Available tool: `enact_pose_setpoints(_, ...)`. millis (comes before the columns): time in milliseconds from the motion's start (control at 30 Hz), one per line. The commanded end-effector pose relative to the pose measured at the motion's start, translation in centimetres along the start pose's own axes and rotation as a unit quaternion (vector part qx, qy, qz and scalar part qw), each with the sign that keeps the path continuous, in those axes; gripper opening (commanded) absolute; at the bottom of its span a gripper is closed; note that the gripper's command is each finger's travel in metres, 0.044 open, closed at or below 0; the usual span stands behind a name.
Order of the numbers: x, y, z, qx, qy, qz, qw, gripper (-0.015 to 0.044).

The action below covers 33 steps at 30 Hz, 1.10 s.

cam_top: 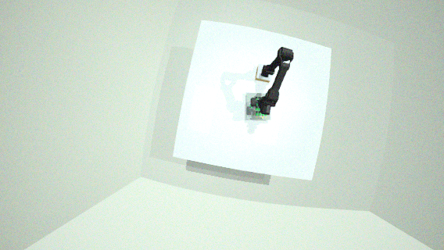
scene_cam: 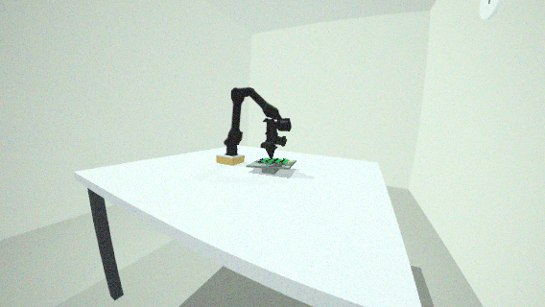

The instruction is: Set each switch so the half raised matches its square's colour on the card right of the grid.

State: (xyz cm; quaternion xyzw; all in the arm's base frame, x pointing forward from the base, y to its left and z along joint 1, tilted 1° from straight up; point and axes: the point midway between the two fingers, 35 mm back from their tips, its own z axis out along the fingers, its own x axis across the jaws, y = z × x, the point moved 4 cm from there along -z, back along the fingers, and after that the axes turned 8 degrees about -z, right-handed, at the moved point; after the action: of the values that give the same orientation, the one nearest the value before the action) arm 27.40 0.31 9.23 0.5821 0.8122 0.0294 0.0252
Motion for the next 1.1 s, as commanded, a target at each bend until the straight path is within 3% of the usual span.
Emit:
enact_pose_setpoints(0,-0.01,0.04,0.05,-0.001,-0.001,0.0,1.0,0.0)
enact_pose_setpoints(1067,-0.01,0.05,0.48,-0.001,-0.001,0.0,1.0,0.0)
